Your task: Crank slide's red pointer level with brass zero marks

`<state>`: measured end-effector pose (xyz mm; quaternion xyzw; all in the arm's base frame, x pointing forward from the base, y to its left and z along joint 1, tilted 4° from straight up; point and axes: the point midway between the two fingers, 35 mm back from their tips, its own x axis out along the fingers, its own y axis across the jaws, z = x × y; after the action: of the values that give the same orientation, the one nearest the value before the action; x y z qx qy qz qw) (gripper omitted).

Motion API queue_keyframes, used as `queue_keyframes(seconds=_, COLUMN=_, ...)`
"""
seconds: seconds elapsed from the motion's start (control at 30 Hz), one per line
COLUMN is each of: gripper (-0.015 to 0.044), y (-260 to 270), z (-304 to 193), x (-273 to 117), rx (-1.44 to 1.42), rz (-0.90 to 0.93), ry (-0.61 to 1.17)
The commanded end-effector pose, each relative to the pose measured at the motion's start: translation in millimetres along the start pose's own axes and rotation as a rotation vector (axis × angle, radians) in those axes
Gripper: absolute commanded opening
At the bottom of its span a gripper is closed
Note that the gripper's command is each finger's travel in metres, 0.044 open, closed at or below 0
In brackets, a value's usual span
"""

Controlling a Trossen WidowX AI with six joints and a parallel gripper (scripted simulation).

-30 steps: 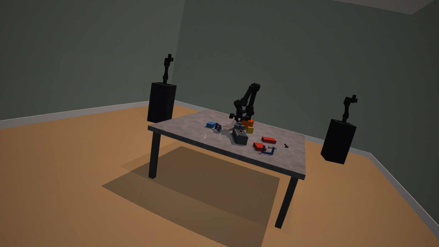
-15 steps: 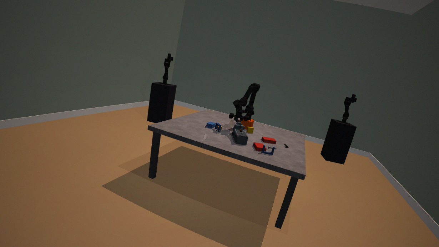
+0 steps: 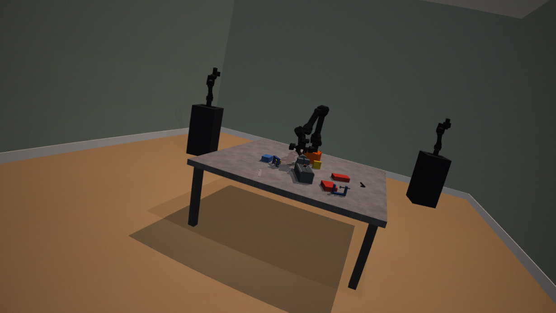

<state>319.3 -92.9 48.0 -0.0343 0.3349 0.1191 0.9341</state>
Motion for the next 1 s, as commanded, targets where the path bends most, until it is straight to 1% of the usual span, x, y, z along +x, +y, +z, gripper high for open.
queue_keyframes(seconds=0.0, gripper=0.0, y=-9, z=0, x=0, rx=-0.003, rz=-0.026, ry=0.003)
queue_keyframes(seconds=0.97, gripper=0.0, y=-27, z=-17, x=16, rx=-0.004, rz=-0.026, ry=0.003)
